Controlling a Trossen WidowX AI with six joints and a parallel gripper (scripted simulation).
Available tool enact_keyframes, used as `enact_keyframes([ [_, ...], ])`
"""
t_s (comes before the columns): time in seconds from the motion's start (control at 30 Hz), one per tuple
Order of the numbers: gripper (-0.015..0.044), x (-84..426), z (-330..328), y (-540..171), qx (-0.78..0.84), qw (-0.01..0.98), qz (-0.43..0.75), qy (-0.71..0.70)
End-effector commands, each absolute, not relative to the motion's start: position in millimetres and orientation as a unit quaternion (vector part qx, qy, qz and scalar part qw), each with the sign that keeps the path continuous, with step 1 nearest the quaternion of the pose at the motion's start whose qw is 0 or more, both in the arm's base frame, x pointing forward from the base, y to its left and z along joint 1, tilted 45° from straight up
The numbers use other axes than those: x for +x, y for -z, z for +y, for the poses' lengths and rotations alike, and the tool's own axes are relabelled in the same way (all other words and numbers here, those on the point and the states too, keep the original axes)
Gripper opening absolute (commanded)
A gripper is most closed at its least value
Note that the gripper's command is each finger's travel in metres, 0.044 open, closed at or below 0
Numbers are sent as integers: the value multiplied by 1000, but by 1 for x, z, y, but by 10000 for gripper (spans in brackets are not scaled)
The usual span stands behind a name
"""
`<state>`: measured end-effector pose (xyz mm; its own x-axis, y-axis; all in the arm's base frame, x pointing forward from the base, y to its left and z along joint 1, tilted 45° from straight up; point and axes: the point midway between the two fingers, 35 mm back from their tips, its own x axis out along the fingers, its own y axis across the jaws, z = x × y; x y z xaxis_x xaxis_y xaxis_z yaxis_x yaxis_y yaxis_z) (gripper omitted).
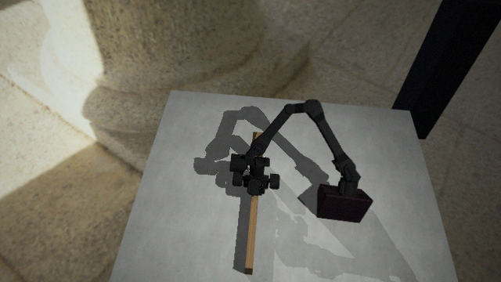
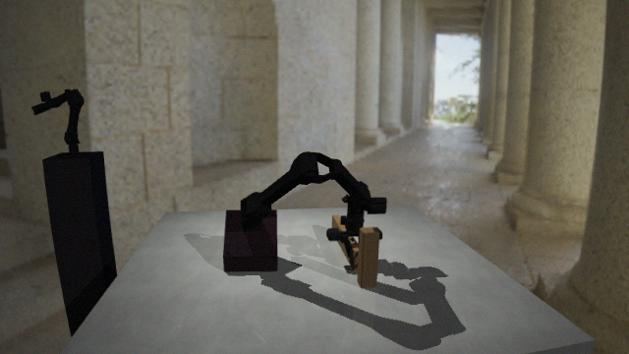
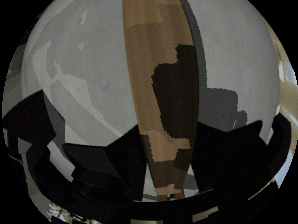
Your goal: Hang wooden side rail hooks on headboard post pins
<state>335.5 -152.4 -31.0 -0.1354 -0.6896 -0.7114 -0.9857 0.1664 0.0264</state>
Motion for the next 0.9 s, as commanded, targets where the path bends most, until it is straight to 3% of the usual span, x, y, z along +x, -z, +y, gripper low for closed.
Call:
enact_keyframes([
  [0.0,0,340,-148,28,-596,291,703,-256],
  [0.87,0,340,-145,25,-596,291,703,-256],
])
